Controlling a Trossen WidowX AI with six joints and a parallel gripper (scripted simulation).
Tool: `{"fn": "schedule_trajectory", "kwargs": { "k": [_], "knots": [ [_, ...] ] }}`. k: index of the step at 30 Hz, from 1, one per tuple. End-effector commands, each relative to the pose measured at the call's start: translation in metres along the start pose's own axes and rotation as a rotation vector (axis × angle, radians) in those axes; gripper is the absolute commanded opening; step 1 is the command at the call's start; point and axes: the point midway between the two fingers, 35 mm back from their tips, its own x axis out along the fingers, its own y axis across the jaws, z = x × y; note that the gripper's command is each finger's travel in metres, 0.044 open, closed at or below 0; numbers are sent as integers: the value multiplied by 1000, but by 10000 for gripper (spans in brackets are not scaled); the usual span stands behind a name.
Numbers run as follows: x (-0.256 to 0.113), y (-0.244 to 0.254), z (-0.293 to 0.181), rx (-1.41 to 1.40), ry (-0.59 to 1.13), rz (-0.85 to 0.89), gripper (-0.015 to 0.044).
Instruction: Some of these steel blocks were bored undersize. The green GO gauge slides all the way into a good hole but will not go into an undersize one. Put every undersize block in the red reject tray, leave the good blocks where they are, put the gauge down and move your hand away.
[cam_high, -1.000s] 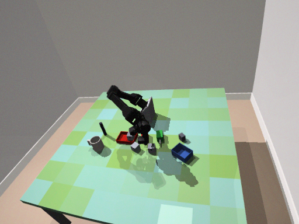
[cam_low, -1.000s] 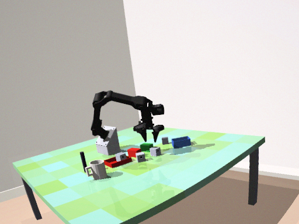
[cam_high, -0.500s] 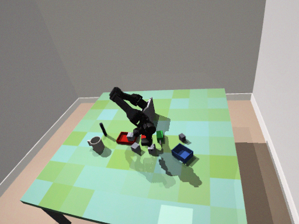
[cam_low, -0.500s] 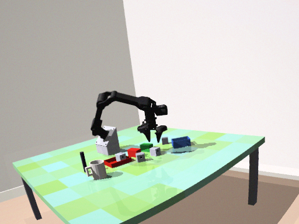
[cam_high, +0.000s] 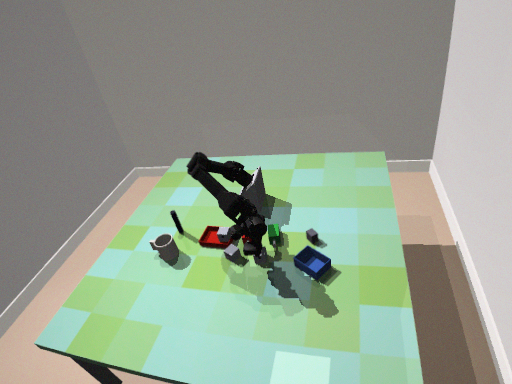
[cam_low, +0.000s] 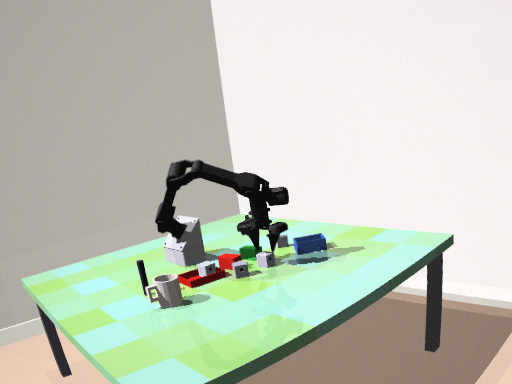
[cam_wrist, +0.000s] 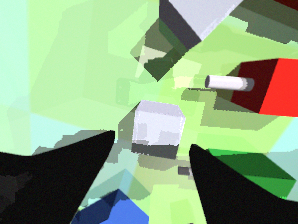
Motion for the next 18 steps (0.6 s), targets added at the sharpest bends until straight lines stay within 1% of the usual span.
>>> {"fn": "schedule_trajectory", "kwargs": {
  "k": [1, 18],
  "knots": [
    [10, -2, 0, -9, -7, -4, 325],
    [38, -3, 0, -8, -9, -4, 325]
  ]
}}
